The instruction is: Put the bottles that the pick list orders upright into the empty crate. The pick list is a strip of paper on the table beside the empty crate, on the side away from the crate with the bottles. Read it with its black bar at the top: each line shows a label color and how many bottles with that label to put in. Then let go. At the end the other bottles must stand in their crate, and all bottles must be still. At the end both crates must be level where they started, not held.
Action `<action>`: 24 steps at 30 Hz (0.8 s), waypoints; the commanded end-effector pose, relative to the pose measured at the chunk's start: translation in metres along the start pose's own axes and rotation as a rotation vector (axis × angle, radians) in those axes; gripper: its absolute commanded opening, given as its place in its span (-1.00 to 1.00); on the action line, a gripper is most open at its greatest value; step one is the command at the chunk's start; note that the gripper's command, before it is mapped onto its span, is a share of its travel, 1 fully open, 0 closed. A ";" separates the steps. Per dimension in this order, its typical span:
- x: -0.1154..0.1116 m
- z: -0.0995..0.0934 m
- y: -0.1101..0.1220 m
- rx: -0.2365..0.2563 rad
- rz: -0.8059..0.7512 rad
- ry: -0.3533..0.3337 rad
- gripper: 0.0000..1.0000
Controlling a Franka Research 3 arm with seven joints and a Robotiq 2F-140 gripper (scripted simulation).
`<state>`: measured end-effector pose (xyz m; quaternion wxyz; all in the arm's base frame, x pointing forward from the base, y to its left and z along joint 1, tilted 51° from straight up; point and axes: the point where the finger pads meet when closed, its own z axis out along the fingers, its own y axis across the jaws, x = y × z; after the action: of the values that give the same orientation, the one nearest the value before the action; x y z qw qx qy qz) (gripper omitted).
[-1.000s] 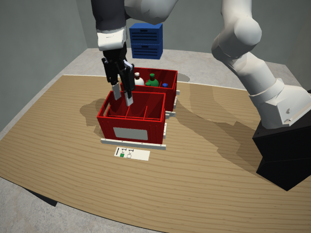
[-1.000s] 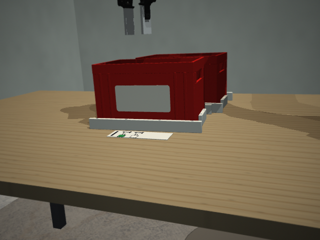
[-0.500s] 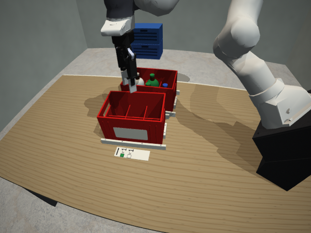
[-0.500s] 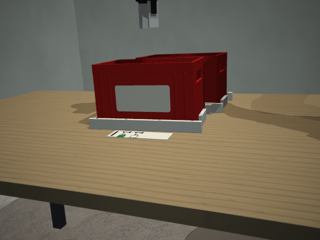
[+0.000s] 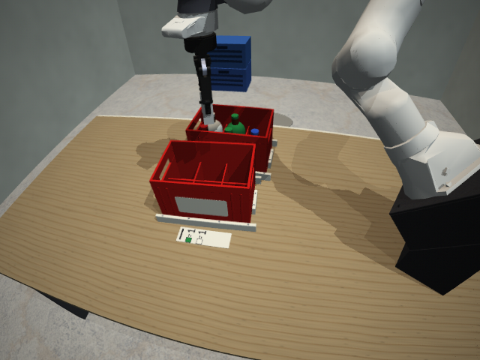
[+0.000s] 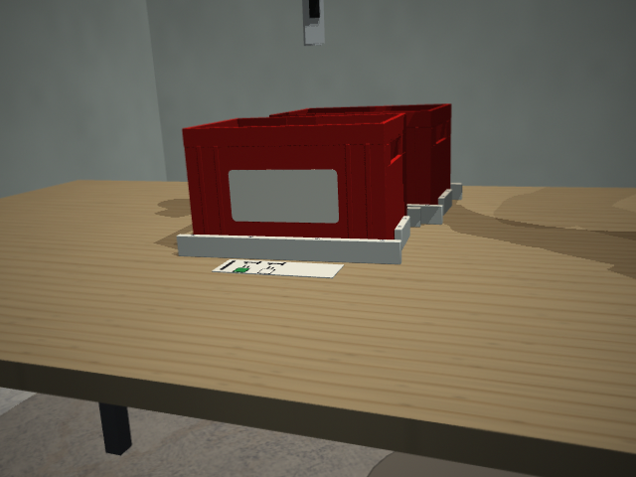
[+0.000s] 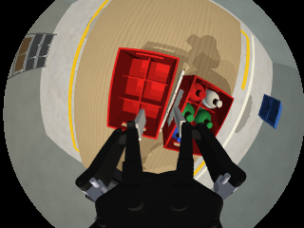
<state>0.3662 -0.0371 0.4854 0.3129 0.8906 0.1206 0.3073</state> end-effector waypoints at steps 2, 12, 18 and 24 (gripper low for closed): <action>-0.012 -0.004 0.016 0.004 0.183 -0.006 -0.24; -0.029 -0.013 0.051 0.010 0.423 -0.016 -0.24; -0.042 -0.021 0.077 0.011 0.426 -0.016 -0.24; -0.051 -0.025 0.095 0.011 0.426 -0.016 -0.24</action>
<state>0.3198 -0.1100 0.5325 0.2336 0.8987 -0.0753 0.3633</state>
